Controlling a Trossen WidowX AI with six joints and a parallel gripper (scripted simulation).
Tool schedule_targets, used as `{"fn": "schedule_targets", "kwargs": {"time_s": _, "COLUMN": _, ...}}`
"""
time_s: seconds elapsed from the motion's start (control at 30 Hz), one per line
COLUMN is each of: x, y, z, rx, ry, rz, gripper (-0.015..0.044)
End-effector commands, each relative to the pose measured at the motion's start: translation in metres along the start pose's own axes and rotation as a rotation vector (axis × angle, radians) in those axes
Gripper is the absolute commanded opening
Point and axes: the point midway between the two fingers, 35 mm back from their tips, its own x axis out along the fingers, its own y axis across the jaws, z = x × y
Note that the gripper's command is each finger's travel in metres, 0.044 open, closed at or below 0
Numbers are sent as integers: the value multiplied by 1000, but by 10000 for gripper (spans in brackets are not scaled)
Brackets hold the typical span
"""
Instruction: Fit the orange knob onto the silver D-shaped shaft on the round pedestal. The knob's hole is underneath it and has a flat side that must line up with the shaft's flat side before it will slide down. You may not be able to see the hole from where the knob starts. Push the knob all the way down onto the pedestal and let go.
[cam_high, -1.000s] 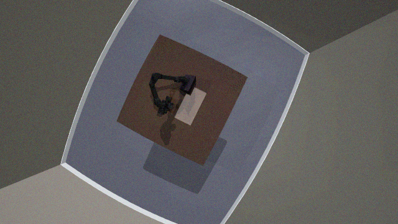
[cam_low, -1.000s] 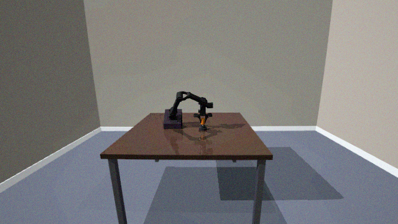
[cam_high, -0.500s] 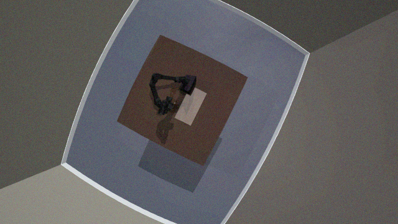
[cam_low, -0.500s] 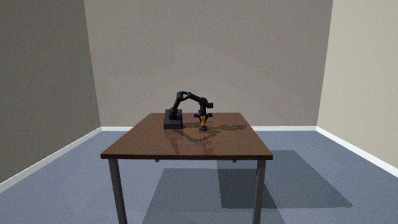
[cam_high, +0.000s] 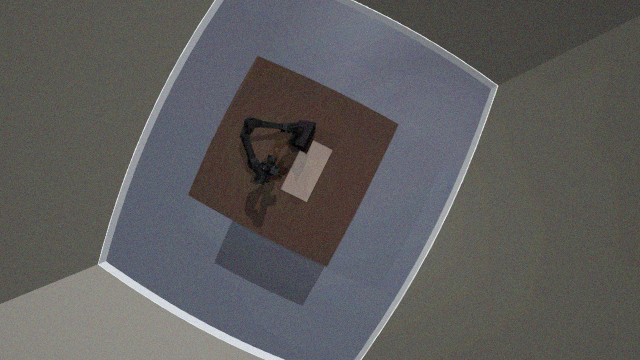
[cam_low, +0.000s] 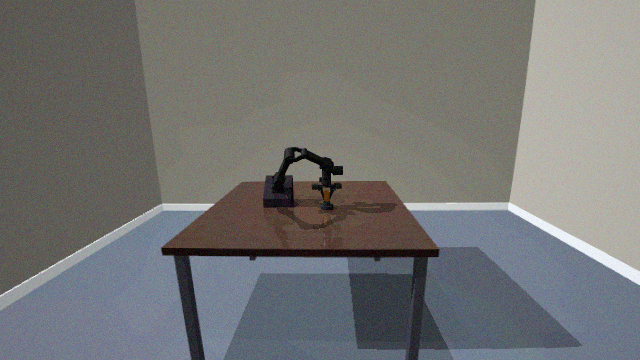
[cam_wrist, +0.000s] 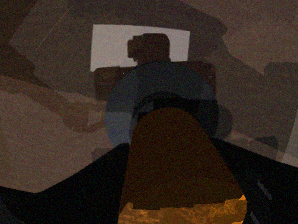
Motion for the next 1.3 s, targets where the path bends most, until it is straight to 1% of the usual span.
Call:
{"fn": "schedule_targets", "kwargs": {"time_s": 0.0, "x": 4, "y": 1, "z": 0, "rx": 27, "ry": 5, "rz": 0, "gripper": 0}}
{"fn": "schedule_targets", "kwargs": {"time_s": 0.27, "x": 8, "y": 2, "z": 1, "rx": 83, "ry": 5, "rz": 0, "gripper": 0}}
{"fn": "schedule_targets", "kwargs": {"time_s": 0.5, "x": 10, "y": 2, "z": 1, "rx": 41, "ry": 5, "rz": 0, "gripper": 0}}
{"fn": "schedule_targets", "kwargs": {"time_s": 0.73, "x": 9, "y": 1, "z": 1, "rx": 64, "ry": 1, "rz": -2, "gripper": 0}}
{"fn": "schedule_targets", "kwargs": {"time_s": 1.27, "x": 9, "y": 1, "z": 1, "rx": 64, "ry": 1, "rz": -2, "gripper": 420}}
